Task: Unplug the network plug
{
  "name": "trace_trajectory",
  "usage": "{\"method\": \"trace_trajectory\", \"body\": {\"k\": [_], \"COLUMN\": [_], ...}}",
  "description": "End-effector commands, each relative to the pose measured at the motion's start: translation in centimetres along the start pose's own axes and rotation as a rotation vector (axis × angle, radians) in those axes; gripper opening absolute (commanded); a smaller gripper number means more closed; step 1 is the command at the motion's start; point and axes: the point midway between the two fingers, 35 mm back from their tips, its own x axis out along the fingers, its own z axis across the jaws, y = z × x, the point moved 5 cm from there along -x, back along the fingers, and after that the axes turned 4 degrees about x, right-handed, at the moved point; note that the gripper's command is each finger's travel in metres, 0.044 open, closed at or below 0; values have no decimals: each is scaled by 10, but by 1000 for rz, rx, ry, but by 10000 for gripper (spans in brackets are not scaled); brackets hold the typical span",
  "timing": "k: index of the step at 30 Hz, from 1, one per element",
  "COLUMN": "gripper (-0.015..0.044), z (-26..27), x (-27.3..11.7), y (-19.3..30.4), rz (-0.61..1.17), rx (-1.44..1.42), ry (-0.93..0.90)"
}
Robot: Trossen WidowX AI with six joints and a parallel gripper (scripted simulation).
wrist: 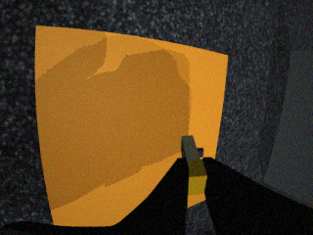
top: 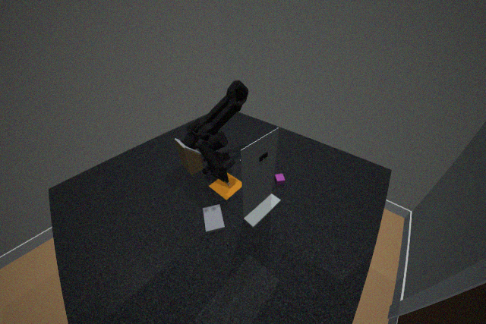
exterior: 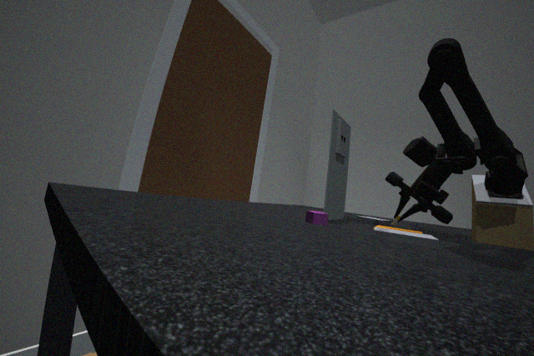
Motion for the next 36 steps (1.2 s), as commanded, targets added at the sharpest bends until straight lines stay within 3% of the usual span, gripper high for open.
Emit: {"method": "trace_trajectory", "body": {"k": [1,35,36], "gripper": [0,0,26], "z": [2,6,6], "x": [1,8,8], "y": [0,-5,-5], "rz": [4,-6,-6], "rx": [8,4,4], "ry": [-2,4,4]}}
